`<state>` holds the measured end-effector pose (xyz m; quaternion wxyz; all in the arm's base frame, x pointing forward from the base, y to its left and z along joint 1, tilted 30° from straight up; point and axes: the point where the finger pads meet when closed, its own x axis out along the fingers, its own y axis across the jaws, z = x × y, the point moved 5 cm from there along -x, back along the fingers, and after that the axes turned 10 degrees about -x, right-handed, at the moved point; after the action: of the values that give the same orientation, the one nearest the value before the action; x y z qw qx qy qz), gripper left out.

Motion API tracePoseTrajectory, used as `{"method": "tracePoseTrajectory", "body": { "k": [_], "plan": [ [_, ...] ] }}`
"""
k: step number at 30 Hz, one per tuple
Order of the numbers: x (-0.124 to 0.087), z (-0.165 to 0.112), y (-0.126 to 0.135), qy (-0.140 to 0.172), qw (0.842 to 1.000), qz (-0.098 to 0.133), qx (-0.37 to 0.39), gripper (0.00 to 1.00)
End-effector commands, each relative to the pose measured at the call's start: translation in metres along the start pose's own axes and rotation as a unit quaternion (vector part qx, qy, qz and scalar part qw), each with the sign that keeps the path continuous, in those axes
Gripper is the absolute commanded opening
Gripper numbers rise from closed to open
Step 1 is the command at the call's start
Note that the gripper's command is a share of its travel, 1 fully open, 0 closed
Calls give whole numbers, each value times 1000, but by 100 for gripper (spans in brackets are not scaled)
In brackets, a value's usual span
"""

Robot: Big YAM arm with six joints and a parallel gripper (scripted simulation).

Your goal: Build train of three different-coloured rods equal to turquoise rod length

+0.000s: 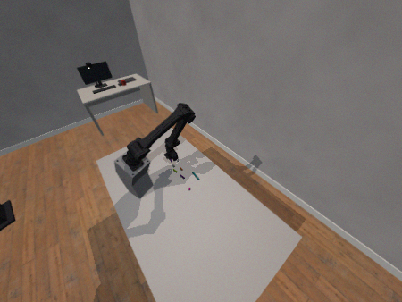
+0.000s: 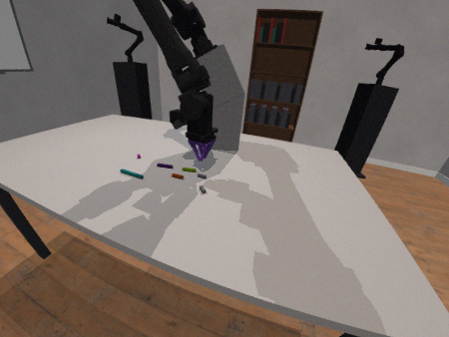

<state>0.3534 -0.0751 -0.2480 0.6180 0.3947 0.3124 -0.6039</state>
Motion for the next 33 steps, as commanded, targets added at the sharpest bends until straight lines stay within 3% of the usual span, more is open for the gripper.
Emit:
{"method": "tracePoseTrajectory", "body": {
  "k": [1,21,33],
  "plan": [
    [-2,8,3,-2,1000,-1,13,23],
    [0,7,3,-2,1000,-1,12,23],
    [12,4,0,-1,1000,-1,4,23]
  ]
}}
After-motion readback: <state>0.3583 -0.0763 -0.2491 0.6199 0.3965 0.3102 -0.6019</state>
